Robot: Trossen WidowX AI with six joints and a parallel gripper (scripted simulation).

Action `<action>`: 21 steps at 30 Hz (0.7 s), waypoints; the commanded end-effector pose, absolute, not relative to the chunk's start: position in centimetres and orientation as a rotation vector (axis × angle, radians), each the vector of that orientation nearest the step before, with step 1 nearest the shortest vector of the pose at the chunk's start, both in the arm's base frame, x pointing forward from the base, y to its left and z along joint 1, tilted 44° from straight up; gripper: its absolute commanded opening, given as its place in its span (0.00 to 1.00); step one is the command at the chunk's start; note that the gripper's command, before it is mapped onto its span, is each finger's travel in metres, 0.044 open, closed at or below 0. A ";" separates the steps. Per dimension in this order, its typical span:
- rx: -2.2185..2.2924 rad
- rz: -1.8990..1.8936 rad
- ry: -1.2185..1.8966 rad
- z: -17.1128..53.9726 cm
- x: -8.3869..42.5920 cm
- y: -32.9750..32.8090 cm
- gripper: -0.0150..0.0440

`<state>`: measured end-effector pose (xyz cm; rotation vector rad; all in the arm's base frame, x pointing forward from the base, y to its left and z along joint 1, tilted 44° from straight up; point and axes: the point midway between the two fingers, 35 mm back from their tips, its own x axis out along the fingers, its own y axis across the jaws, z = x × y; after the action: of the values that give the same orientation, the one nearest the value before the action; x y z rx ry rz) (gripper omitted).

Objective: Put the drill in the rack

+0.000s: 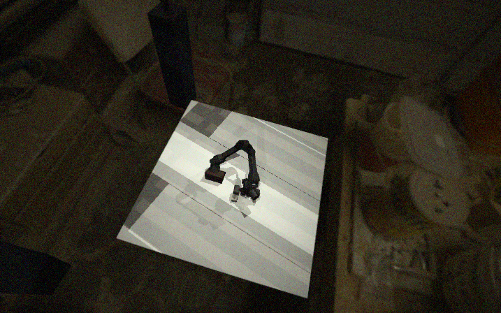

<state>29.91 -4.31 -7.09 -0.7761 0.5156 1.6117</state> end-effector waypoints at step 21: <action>-0.762 1.606 0.517 -6.9 29.7 -4.6 0.25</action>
<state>29.69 -4.46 -7.01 -0.7611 0.5214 1.6101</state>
